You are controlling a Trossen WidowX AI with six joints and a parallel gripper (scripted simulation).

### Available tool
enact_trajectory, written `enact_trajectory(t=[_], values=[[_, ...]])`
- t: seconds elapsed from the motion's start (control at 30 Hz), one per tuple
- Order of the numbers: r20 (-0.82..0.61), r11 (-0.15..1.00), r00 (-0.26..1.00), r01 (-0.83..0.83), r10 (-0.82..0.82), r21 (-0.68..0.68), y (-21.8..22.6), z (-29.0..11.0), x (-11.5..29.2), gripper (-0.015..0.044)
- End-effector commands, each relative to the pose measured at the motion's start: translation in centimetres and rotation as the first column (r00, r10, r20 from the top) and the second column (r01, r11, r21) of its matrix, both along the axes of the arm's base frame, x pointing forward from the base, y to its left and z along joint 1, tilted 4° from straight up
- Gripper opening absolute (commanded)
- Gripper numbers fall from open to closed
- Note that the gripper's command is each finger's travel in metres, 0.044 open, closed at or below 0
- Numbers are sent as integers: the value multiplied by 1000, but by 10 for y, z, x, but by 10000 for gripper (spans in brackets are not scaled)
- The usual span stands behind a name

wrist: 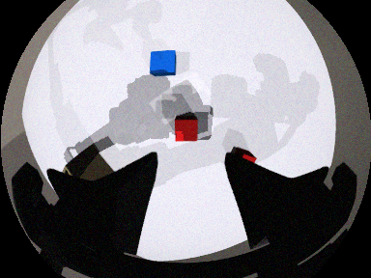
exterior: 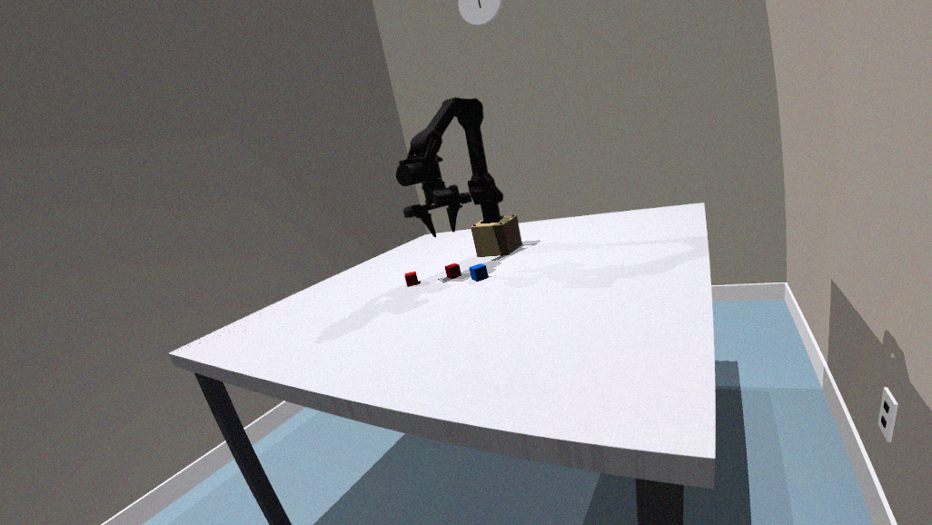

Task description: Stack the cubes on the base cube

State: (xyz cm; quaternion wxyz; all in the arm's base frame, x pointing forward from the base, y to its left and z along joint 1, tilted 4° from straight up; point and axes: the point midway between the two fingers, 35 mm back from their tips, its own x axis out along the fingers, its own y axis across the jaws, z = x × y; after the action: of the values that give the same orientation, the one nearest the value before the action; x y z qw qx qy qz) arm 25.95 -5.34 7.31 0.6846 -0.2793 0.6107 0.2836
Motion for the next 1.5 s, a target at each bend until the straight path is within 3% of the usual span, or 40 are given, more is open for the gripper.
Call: enact_trajectory(t=[0.0, 0.27, 1.37, 1.47], values=[[-18, 1000, 1000, -25, 24, -11, -3, -2, -5, 265], [-18, 1000, 1000, -25, 24, -10, 0, -62, 0, 265], [-19, 1000, 1000, -25, 24, -10, 2, -112, 3, 265], [-19, 1000, 1000, -25, 24, -10, 2, -112, 3, 186]])
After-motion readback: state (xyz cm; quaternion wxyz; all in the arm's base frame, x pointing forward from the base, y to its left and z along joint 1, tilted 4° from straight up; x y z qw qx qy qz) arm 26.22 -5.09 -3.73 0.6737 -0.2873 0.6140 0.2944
